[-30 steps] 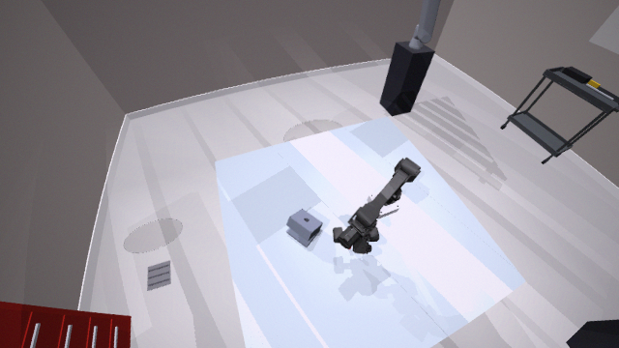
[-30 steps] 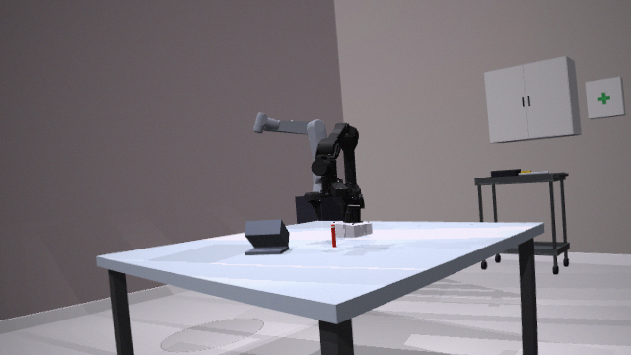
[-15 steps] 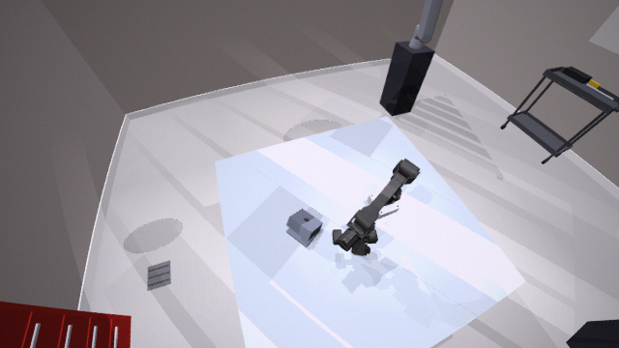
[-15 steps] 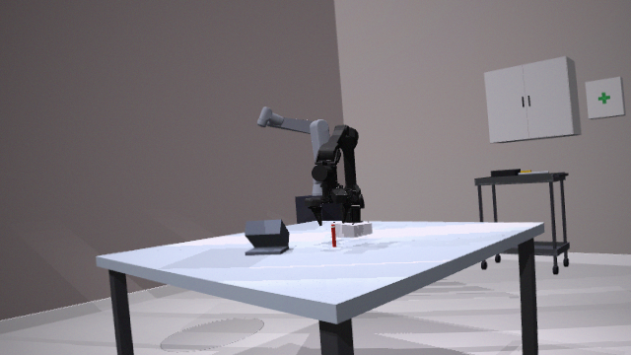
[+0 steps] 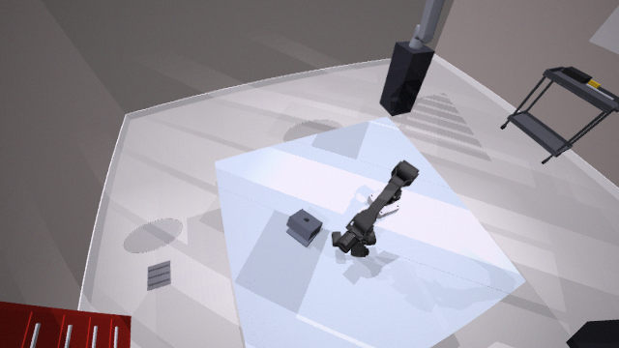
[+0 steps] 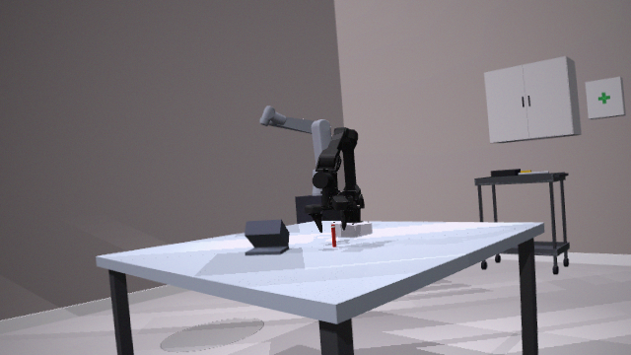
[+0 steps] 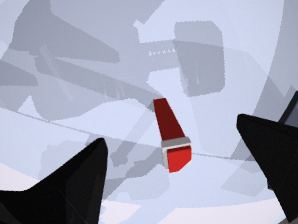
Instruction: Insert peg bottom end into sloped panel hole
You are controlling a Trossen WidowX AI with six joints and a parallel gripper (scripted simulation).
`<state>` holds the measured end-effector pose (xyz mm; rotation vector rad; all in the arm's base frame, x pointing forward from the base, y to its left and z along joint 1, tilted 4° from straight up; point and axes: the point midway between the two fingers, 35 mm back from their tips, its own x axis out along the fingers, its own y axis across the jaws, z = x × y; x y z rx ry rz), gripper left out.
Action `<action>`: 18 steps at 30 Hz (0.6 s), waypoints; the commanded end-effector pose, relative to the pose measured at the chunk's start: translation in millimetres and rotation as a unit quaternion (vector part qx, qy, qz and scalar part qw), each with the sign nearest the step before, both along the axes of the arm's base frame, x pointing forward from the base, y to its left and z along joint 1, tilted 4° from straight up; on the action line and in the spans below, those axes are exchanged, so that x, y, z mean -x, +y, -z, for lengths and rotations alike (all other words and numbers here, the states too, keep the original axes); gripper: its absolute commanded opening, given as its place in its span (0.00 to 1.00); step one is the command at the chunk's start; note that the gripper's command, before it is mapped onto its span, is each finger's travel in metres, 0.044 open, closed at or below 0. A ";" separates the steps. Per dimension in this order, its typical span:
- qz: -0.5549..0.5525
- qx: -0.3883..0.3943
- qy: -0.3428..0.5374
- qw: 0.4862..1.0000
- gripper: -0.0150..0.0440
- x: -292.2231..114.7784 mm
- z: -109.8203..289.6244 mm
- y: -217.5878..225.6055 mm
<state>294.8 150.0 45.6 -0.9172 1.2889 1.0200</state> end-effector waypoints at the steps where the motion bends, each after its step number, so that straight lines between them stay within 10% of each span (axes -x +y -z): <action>1: 0.003 0.001 0.007 1.000 1.00 2.3 10.6 0.2; 12: 0.003 0.001 0.007 1.000 1.00 3.2 19.3 0.4; 18: 0.000 0.001 0.002 1.000 0.73 1.9 15.6 0.2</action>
